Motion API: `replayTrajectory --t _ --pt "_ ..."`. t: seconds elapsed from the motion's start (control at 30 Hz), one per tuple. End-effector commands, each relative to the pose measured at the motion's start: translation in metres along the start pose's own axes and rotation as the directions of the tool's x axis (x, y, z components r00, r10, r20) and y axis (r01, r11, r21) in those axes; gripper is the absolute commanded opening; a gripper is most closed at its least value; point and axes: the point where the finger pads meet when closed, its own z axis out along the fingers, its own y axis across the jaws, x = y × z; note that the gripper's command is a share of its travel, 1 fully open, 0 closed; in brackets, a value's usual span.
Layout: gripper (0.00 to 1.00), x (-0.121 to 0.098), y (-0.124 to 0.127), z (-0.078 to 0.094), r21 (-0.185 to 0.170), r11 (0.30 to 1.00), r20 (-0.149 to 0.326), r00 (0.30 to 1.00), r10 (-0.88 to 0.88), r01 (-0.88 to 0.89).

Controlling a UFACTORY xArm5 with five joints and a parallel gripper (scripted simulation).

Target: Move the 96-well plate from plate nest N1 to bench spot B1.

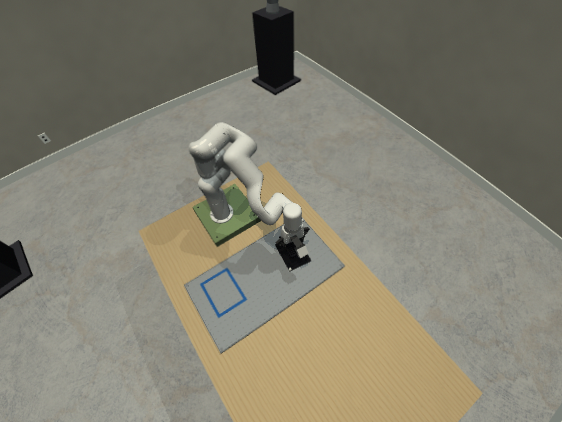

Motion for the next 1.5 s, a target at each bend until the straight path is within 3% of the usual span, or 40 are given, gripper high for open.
replayTrajectory --t 0.0,0.17,1.47 --pt "0.00 0.001 -0.001 -0.002 0.002 1.000 -0.004 1.000 0.000 0.000" --pt "0.00 0.002 0.013 -0.001 0.002 0.991 -0.004 0.991 -0.133 0.133" --pt "0.00 0.011 0.123 0.001 0.002 0.991 -0.008 0.991 -0.135 0.135"
